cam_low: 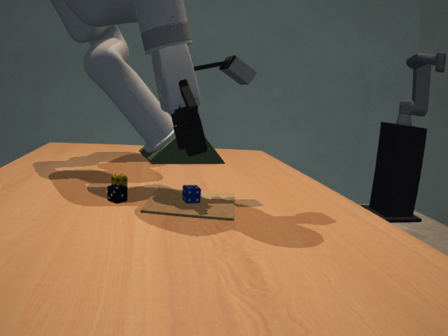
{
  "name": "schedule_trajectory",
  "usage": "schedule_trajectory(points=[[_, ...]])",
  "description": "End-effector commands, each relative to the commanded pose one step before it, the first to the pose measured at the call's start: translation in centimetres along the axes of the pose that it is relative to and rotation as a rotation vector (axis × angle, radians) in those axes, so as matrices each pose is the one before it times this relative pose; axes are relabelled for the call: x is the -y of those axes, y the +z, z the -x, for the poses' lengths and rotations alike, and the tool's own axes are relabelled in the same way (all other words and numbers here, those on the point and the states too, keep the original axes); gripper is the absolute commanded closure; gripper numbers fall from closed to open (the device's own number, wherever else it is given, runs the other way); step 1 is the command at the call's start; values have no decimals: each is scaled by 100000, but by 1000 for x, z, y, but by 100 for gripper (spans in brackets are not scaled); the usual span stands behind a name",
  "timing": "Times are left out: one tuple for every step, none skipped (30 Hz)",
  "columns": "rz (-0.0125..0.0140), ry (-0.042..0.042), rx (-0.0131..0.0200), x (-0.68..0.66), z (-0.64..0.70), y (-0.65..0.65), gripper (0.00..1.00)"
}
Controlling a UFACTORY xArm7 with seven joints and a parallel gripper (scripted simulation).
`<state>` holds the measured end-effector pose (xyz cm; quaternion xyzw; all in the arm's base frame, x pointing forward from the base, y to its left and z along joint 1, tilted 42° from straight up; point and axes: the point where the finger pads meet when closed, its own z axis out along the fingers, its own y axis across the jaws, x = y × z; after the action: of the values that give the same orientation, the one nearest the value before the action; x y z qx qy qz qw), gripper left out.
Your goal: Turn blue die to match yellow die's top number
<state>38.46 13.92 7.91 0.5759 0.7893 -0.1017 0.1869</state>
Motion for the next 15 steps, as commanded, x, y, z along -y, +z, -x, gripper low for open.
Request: schedule_trajectory(points=[[934, 353, 4357, -60, -406, -115, 37], [-46, -13, 442, 2, -4, 8, 37], [-101, -29, 1036, 5, -10, 17, 37], [-148, -42, 1716, 8, -17, 25, 37], [-165, -45, 2369, 8, -24, 28, 37], [-141, -36, 2907, 7, -29, 24, 37], [-78, -13, 3263, 3, -34, 13, 37], [8, 17, 3395, -1, -36, -2, 37], [93, 47, 3285, -5, -35, -16, 37], [154, 68, 2946, -8, -31, -27, 37], [0, 0, 0, 0, 0, 0, 37], [0, 0, 0, 0, 0, 0, 37], [176, 75, 2414, -9, -26, -31, 37], [156, 65, 1755, -8, -19, -27, 37], [58, 24, 580, -4, -143, -28, 37]])
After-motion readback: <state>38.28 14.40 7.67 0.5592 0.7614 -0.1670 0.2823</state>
